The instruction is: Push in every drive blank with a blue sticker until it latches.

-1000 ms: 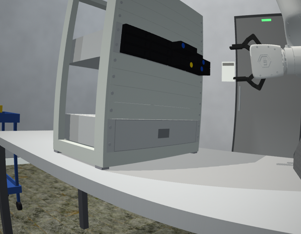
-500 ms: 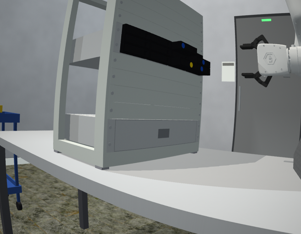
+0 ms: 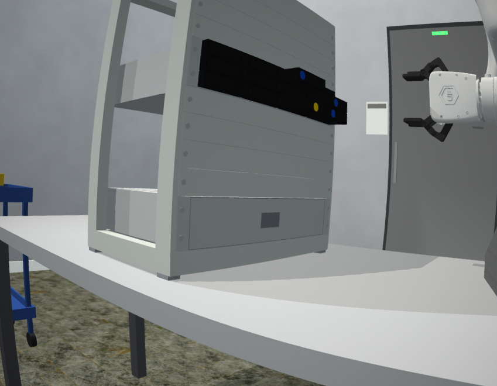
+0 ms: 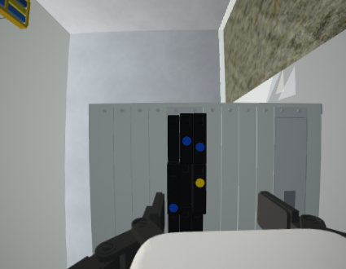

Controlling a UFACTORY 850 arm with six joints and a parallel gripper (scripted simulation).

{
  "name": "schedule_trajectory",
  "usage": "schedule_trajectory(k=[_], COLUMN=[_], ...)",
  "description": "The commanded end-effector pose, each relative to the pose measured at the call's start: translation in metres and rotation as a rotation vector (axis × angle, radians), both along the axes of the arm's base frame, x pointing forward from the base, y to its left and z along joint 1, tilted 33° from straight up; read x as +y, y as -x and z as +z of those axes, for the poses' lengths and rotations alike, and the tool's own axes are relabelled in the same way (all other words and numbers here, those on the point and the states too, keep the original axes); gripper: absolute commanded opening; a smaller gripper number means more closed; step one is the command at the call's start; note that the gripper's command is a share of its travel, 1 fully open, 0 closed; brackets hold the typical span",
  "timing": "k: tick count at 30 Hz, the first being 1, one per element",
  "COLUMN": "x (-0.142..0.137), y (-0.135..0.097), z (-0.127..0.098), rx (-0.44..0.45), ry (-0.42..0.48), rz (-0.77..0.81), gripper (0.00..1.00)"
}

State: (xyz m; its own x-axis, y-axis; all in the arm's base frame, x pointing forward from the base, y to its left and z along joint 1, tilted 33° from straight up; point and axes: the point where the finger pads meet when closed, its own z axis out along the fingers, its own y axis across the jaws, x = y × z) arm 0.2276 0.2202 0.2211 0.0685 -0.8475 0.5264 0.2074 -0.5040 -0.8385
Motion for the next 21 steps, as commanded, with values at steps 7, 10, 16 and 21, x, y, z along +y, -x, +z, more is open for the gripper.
schedule_trajectory(k=[7, 10, 16, 21], x=[-0.0003, -0.0003, -0.0002, 0.0013], y=[0.0003, 0.0003, 0.0002, -0.0020], z=[0.0009, 0.0009, 0.0008, -0.0003], rx=[-0.002, -0.002, -0.002, -0.002], ry=[-0.003, -0.003, -0.003, -0.003], rz=[-0.001, -0.001, -0.001, -0.001], gripper=[1.00, 1.00, 1.00, 1.00])
